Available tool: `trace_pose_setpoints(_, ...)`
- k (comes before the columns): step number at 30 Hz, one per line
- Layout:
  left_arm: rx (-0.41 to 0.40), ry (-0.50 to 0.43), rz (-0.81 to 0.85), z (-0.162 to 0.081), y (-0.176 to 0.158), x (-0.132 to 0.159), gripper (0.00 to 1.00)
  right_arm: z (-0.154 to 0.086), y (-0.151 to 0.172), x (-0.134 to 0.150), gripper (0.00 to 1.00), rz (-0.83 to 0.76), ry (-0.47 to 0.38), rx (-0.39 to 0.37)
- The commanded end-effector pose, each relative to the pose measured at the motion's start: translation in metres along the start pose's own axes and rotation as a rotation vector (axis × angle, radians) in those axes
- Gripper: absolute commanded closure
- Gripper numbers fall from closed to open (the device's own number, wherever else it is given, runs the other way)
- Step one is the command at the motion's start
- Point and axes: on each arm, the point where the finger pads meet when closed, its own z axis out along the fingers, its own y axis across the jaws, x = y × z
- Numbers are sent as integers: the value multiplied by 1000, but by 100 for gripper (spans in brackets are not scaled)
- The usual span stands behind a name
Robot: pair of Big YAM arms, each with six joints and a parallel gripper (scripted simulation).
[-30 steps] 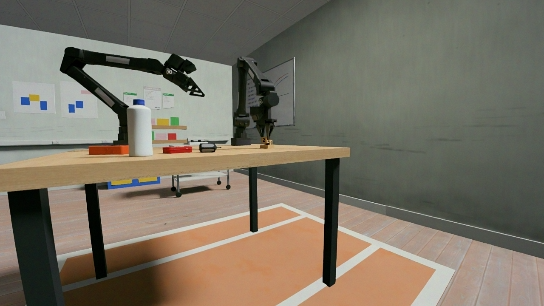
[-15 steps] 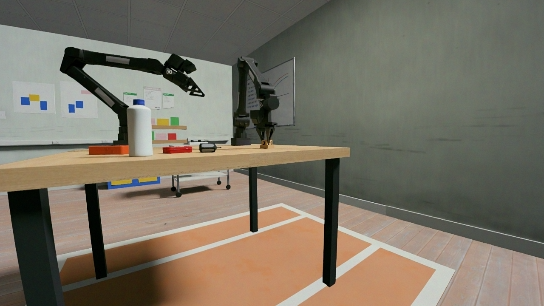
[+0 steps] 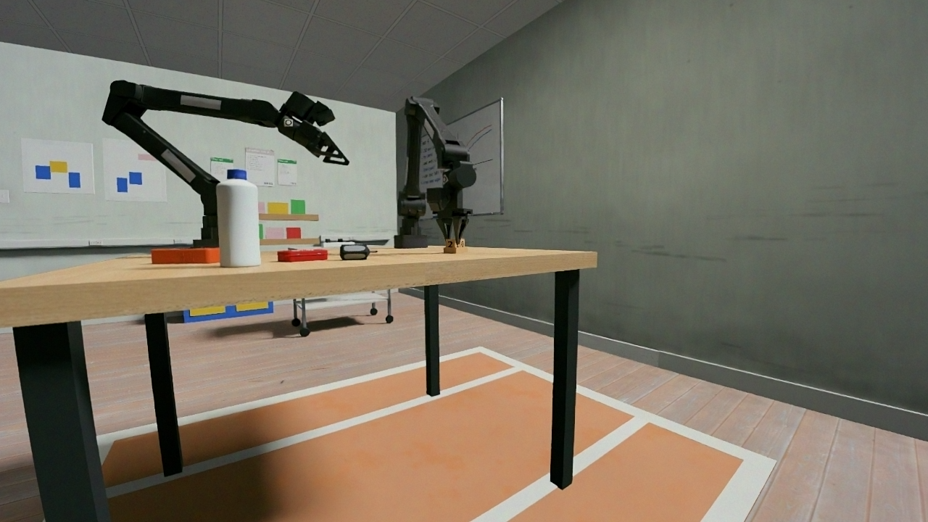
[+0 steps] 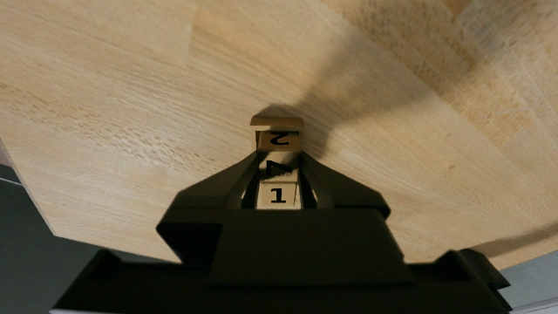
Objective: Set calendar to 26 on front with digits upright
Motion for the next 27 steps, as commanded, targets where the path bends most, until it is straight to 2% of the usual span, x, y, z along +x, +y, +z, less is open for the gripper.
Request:
trace_pose_setpoints(1,-27,-20,-7,-11,15,-11,76,1,-3,-4,0,11,-4,6)
trace_pose_setpoints(3,-27,-20,-7,-11,15,-11,76,1,-3,-4,0,11,-4,6)
trace_pose_setpoints(5,-27,-20,-7,-11,15,-11,53,1,-3,-4,0,11,-4,6)
trace_pose_setpoints(6,-12,-9,-2,-4,7,-5,47,1,-3,-4,0,11,-4,6)
trace_pose_setpoints(7,-29,-21,-10,-13,14,-13,47,1,-3,-4,0,11,-4,6)
trace_pose_setpoints(10,-30,-22,-1,-14,12,-15,47,1,-3,-4,0,11,-4,6)
trace_pose_setpoints(12,-49,-39,-2,-28,11,-19,47,1,-3,-4,0,11,-4,6)
trace_pose_setpoints(22,-54,-47,2,-39,1,-17,47,1,-3,-4,0,11,-4,6)
trace_pose_setpoints(24,-70,-61,6,-51,8,-23,47,1,-3,-4,0,11,-4,6)
trace_pose_setpoints(27,-62,-54,1,-49,8,-20,47,1,-3,-4,0,11,-4,6)
